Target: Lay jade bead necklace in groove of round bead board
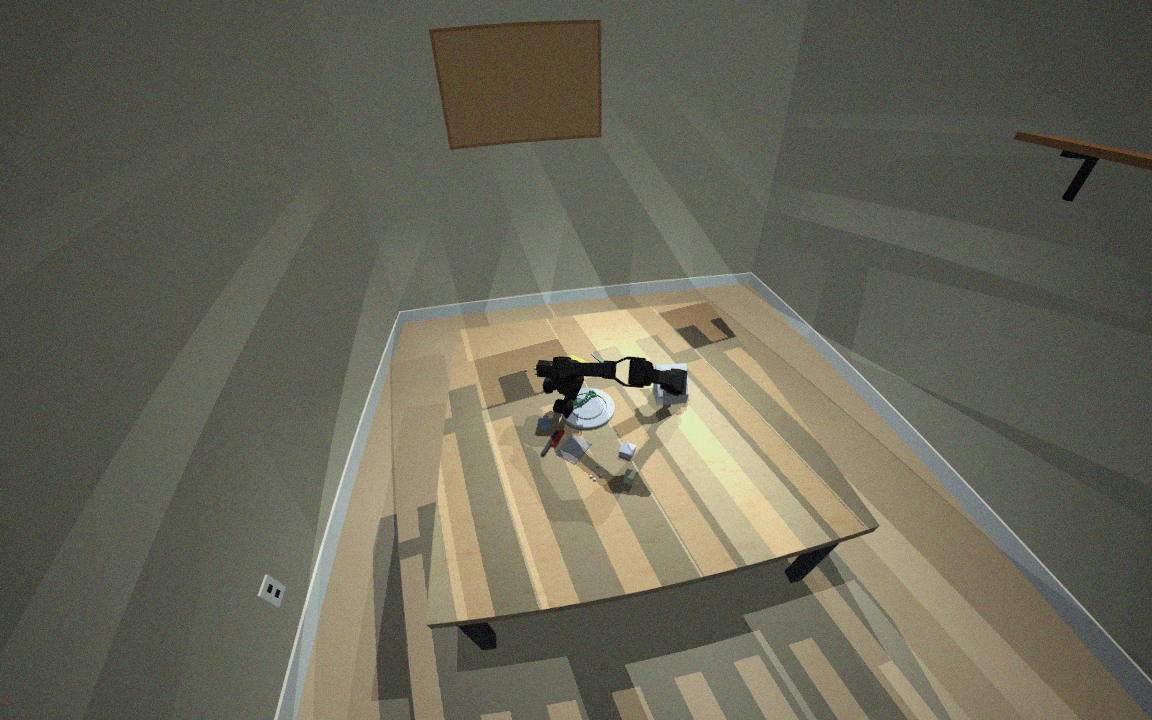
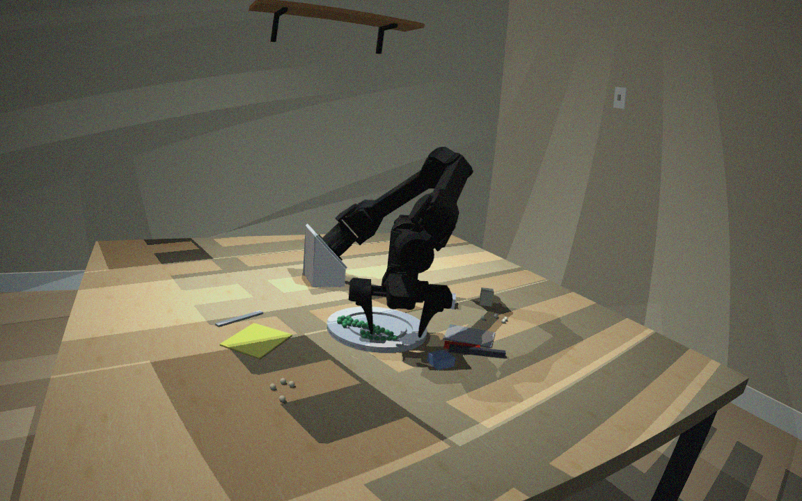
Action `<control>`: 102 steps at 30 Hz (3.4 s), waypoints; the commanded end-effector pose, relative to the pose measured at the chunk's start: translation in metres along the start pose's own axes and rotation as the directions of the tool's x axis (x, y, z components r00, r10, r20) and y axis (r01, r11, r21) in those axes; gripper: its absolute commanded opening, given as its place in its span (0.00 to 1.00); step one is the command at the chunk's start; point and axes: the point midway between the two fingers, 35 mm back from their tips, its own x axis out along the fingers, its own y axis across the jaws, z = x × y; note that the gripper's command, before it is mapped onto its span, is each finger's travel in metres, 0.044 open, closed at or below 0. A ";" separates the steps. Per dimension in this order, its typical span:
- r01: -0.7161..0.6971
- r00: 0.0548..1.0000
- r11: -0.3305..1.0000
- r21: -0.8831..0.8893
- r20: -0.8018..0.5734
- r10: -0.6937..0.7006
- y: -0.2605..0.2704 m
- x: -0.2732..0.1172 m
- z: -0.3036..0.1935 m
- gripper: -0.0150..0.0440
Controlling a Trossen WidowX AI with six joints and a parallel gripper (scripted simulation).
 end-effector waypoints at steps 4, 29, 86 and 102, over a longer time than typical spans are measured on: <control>0.000 1.000 1.000 0.000 0.000 0.000 0.000 0.001 0.000 1.00; 0.000 1.000 1.000 0.000 0.000 0.000 0.000 0.001 0.000 1.00; 0.004 1.000 0.678 -0.735 0.001 -0.004 -0.062 -0.004 -0.004 0.49; 0.011 1.000 0.672 -0.741 0.009 -0.007 -0.061 -0.001 -0.003 0.37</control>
